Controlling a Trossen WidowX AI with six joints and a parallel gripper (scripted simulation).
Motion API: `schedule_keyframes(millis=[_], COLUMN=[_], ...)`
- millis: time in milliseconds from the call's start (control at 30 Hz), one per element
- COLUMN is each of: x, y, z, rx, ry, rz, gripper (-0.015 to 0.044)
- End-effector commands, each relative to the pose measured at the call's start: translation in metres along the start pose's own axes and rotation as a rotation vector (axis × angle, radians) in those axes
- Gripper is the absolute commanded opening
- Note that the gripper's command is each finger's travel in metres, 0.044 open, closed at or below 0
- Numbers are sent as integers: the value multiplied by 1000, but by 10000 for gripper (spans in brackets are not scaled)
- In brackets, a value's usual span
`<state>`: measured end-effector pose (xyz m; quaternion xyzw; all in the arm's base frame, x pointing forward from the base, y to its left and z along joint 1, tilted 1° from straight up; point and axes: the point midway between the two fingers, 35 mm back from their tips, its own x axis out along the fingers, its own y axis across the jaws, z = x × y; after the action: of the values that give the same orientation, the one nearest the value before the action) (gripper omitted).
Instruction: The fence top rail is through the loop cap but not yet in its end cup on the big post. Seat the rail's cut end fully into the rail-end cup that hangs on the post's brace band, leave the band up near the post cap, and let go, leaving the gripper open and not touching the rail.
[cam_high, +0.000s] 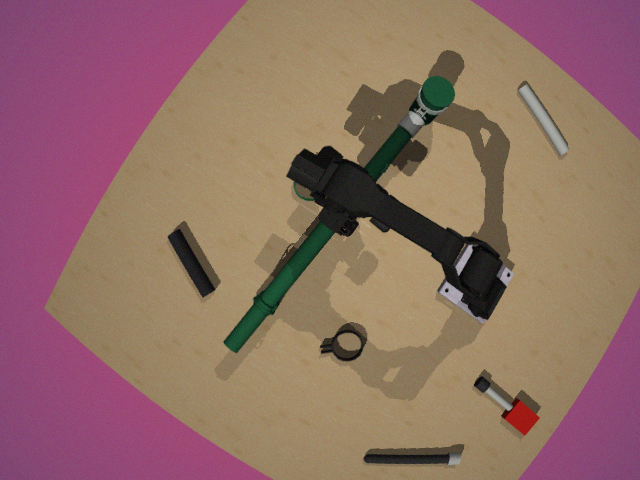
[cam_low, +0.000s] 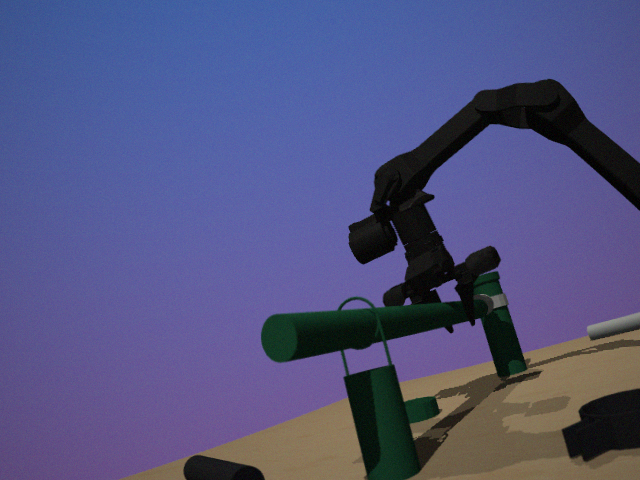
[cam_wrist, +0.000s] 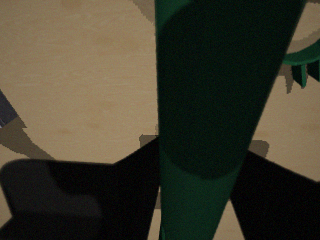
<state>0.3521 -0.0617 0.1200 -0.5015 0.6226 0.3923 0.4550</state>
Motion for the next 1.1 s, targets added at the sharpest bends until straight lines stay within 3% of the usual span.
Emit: schedule_keyframes(millis=[0, 1067], x=[-1, -3], y=[0, 0], z=[-2, -5], rx=[0, -1], ry=[5, 11], rz=[0, -1], gripper=[0, 0])
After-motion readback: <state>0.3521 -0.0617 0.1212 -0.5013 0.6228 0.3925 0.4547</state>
